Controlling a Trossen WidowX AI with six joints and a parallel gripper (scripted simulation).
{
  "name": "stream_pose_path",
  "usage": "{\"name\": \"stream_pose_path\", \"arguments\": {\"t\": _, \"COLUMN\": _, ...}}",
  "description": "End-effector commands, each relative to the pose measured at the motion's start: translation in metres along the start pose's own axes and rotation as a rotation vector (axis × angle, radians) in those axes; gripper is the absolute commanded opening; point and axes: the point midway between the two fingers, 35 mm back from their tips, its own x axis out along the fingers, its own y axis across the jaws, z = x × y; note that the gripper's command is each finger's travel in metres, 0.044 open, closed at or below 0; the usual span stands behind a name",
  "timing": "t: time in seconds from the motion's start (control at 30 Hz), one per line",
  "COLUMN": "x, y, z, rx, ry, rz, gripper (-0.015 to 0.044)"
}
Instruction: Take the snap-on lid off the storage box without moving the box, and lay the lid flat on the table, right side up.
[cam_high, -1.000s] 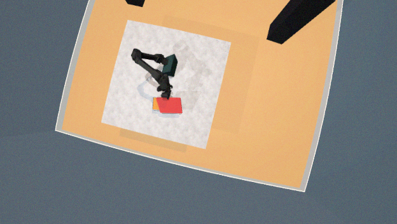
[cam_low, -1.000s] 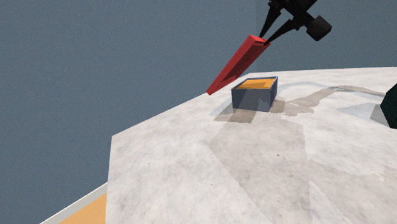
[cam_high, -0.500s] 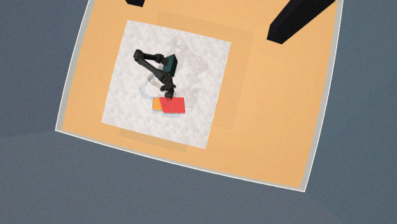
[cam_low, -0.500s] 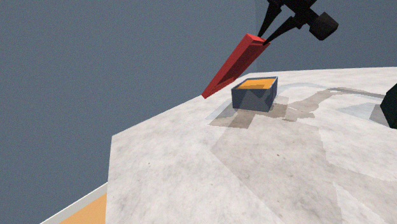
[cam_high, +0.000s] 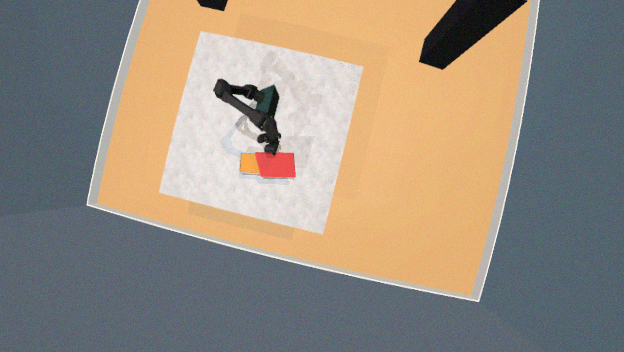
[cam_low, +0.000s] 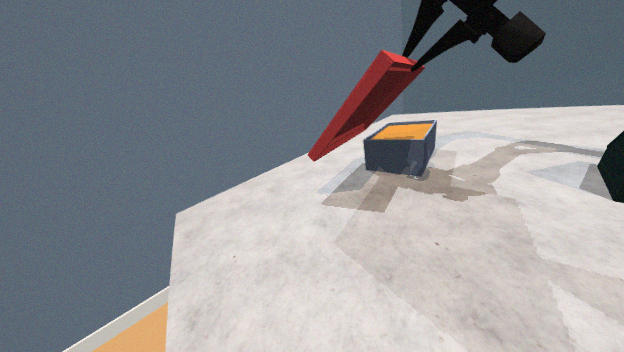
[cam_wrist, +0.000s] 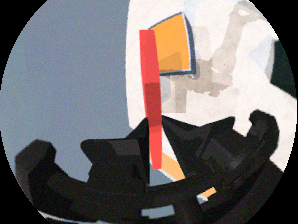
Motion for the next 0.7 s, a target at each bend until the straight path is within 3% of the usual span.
{"name": "stream_pose_path", "arguments": {"t": 0.0, "x": -0.003, "y": 0.002, "z": -0.009, "rx": 0.009, "ry": -0.001, "rz": 0.009, "gripper": 0.0}}
{"name": "stream_pose_path", "arguments": {"t": 0.67, "x": -0.008, "y": 0.0, "z": -0.049, "rx": 0.012, "ry": 0.002, "rz": 0.009, "gripper": 0.0}}
